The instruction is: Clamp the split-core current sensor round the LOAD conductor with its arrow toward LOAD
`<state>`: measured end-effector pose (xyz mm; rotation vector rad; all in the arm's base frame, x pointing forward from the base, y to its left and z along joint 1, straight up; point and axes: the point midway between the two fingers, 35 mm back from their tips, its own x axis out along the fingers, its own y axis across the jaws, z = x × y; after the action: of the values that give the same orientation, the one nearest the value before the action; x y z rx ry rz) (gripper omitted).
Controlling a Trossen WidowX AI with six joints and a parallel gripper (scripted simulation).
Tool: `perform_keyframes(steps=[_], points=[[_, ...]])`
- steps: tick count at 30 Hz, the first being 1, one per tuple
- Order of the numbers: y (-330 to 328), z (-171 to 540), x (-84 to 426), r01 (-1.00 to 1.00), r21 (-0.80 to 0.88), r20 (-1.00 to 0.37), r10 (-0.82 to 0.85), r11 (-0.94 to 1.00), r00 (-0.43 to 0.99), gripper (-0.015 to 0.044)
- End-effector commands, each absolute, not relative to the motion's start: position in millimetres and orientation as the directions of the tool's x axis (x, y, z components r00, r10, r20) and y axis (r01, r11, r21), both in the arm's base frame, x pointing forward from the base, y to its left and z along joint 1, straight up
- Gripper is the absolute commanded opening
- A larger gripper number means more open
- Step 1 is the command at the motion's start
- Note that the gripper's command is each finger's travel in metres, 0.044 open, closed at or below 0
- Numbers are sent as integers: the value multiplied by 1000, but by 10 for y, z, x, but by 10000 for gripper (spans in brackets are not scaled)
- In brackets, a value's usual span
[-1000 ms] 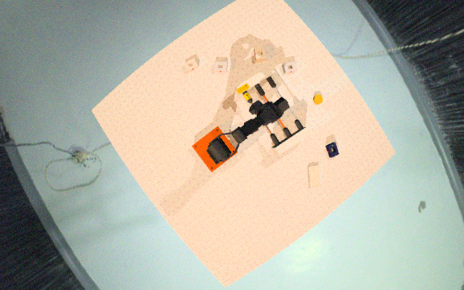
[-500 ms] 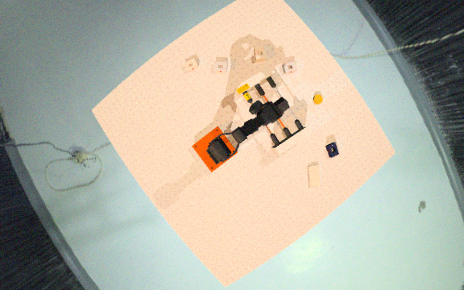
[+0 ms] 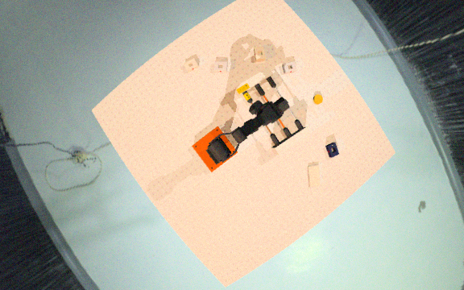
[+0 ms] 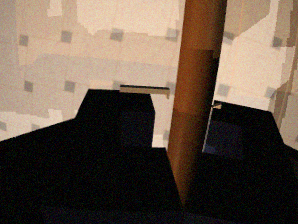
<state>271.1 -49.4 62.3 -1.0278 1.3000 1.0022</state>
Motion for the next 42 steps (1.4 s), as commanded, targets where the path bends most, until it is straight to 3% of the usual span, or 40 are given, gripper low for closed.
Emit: perform_keyframes(steps=[1,42], points=[[-494,626,2713,-967,-25,-1000,-1,254,26,0],[-494,773,2707,-968,-30,-1000,0,251,31,0]])
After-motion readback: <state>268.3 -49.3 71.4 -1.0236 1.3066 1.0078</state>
